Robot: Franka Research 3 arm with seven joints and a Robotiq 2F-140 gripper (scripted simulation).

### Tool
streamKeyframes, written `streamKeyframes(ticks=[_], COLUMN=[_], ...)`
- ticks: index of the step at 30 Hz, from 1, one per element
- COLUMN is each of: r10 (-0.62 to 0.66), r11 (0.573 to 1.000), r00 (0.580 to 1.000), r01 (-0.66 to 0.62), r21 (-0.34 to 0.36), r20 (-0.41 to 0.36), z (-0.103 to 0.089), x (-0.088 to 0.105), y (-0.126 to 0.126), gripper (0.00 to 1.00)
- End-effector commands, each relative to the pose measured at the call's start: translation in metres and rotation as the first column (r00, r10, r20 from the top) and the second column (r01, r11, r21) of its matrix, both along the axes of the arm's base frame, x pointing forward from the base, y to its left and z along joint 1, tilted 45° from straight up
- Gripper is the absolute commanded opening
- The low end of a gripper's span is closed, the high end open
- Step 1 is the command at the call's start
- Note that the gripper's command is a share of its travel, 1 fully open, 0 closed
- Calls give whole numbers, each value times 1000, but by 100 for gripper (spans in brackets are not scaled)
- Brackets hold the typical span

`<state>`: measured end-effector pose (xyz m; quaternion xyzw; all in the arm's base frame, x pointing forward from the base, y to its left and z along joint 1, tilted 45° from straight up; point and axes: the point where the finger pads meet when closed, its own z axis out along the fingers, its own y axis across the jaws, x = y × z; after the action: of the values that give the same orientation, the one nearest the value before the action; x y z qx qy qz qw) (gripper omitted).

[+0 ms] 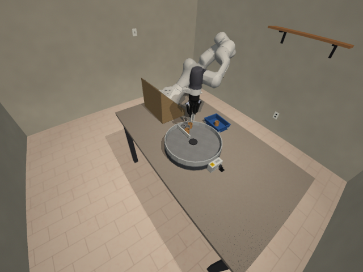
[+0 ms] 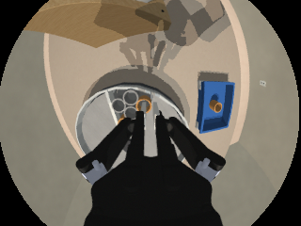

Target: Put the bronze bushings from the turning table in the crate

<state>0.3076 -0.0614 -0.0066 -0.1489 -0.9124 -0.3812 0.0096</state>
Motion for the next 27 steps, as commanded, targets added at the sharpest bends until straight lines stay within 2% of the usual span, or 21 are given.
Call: streamKeyframes(ticks=[1, 27], r10=[-9, -9], r11=[1000, 1000], r00=[1000, 1000], r01=[9, 9], r21=[2, 3], r20=[-4, -4], z=[0, -1], x=[1, 6], y=[-1, -2], gripper=[10, 10])
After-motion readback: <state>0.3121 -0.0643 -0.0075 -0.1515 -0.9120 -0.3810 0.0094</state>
